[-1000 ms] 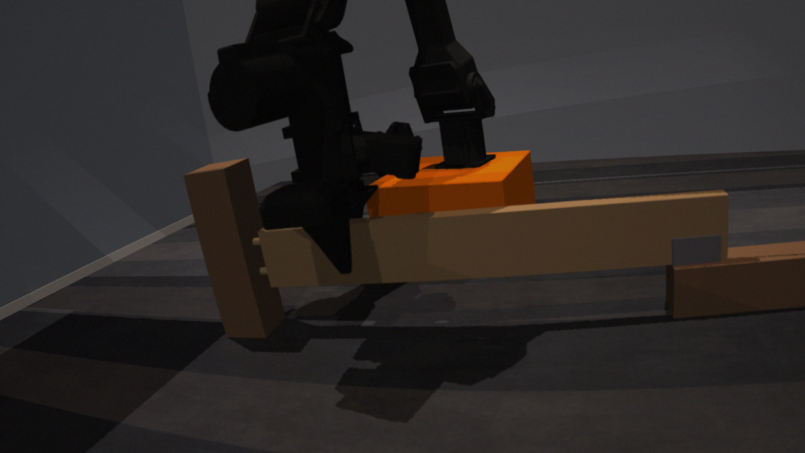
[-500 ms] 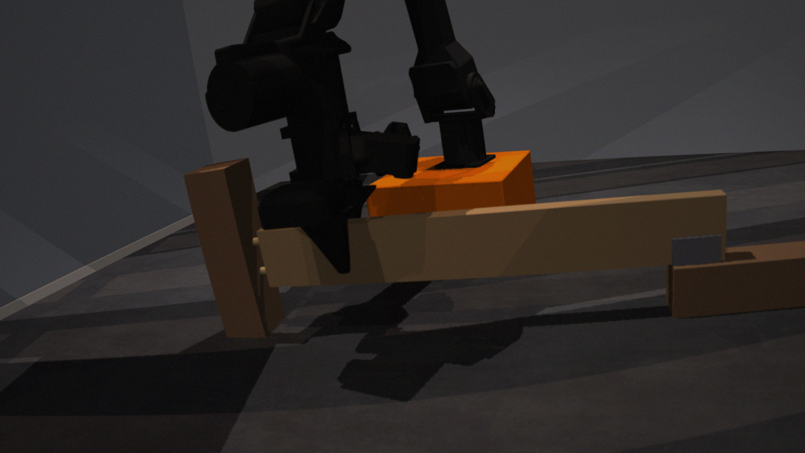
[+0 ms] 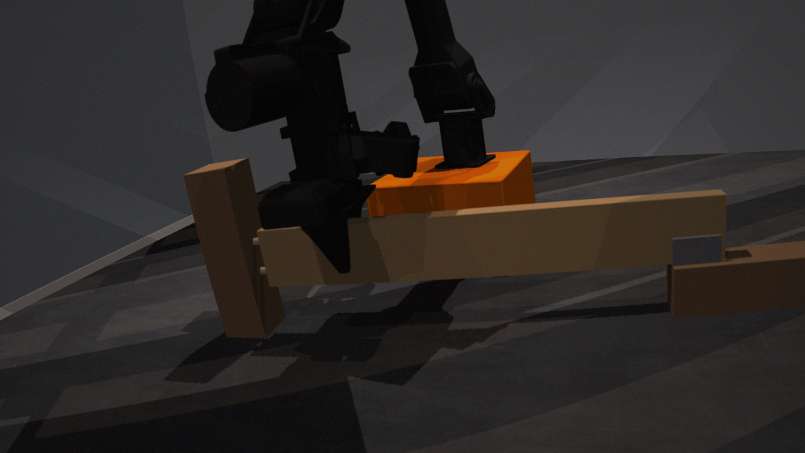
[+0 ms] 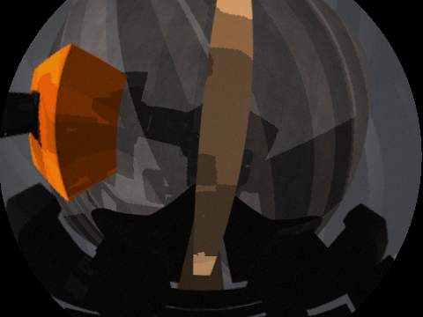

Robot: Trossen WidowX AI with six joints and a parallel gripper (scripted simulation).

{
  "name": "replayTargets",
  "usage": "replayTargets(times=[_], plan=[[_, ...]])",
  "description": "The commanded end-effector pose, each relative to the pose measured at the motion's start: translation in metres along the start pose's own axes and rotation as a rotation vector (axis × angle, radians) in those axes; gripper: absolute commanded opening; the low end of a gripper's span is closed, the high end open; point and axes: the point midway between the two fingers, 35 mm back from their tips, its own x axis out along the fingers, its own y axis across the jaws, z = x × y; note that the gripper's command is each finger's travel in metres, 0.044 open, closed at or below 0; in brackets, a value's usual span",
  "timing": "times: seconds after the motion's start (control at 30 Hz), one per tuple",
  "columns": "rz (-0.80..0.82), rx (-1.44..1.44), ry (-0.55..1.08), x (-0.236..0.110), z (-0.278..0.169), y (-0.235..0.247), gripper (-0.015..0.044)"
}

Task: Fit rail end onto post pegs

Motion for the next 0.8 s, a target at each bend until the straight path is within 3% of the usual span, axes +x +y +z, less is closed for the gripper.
replayTargets(times=[0.0,0.77], plan=[[-0.002,0.002,0.007,-0.0033,-0.0005,-0.0004,0.0000],[-0.002,0.002,0.007,-0.0027,0.0033,-0.0008,0.0000]])
